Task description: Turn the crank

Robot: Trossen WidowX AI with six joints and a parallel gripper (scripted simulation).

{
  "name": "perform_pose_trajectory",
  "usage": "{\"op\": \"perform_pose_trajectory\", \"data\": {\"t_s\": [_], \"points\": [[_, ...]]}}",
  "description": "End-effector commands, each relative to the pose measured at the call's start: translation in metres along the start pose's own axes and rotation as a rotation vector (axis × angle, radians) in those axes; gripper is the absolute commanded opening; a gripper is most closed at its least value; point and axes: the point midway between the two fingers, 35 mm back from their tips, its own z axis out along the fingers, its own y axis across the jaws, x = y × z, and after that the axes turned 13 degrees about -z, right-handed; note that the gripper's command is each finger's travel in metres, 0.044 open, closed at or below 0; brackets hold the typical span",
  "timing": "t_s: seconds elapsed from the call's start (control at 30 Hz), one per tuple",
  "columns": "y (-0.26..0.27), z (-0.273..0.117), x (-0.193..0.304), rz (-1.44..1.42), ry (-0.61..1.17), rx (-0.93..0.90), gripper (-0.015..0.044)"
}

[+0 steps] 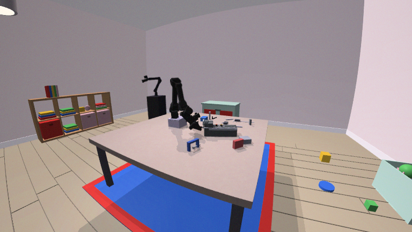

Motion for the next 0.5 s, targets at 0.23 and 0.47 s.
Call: {"op": "perform_pose_trajectory", "data": {"t_s": [0.23,0.47], "points": [[-0.0131,0.0007,0.0036,-0.004,0.011,0.013,0.0000],[-0.0156,0.0002,0.0036,-0.004,0.011,0.013,0.0000]]}}
